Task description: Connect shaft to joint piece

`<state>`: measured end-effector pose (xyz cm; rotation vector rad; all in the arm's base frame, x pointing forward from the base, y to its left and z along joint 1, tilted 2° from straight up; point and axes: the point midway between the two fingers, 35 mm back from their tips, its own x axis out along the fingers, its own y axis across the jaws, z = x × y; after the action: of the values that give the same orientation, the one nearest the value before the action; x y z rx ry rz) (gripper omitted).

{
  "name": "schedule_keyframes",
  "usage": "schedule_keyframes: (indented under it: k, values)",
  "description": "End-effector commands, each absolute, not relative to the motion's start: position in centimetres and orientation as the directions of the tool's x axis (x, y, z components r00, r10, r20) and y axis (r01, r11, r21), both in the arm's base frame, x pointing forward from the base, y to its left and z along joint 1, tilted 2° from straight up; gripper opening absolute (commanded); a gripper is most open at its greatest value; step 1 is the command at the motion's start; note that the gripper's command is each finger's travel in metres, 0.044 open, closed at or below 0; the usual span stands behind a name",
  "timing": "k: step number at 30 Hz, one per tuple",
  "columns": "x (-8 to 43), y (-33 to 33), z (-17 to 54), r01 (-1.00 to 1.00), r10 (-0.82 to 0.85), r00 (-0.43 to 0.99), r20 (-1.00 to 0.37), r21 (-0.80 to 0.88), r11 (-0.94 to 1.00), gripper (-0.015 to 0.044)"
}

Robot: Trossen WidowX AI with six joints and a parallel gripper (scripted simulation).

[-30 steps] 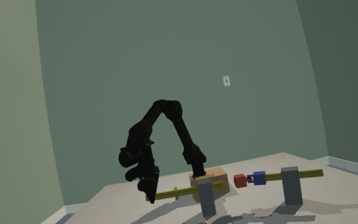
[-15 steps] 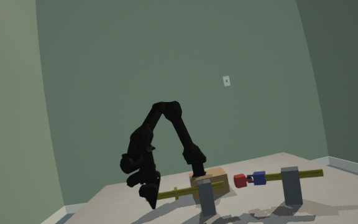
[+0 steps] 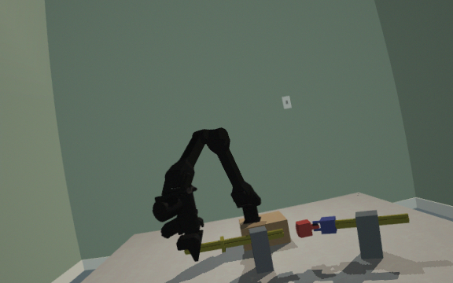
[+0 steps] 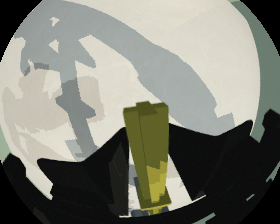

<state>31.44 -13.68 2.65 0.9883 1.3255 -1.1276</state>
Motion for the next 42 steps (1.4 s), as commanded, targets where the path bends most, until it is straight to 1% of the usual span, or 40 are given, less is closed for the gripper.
schedule_keyframes:
  k: [1, 10, 11, 13, 18, 30, 31, 37, 38, 42]
  values:
    - [31.38, -13.73, 2.57, 0.976, -0.052, -0.074, -0.996, -0.083, 0.2, 0.0102]
    - [31.38, -13.73, 2.57, 0.976, -0.052, -0.074, -0.996, -0.083, 0.2, 0.0102]
    - [31.38, -13.73, 2.57, 0.976, -0.052, -0.074, -0.996, -0.083, 0.2, 0.0076]
    - [31.38, -13.73, 2.57, 0.976, -0.052, -0.074, -0.996, -0.083, 0.2, 0.0067]
    - [31.38, -13.73, 2.55, 0.976, -0.051, -0.072, -0.996, -0.081, 0.2, 0.0067]
    - [31.52, -14.05, 2.43, 0.979, -0.036, 0.005, -0.999, -0.002, 0.203, 0.0067]
    - [31.45, -14.0, 2.56, 0.979, -0.037, -0.016, -0.999, -0.023, 0.203, 0.006]
    - [31.45, -14.0, 2.56, 0.979, -0.037, -0.016, -0.999, -0.023, 0.203, 0.002]
    - [31.45, -14.0, 2.56, 0.979, -0.037, -0.016, -0.999, -0.023, 0.203, 0.0]
    - [31.44, -13.92, 2.55, 0.979, -0.037, -0.014, -0.999, -0.022, 0.203, 0.0]
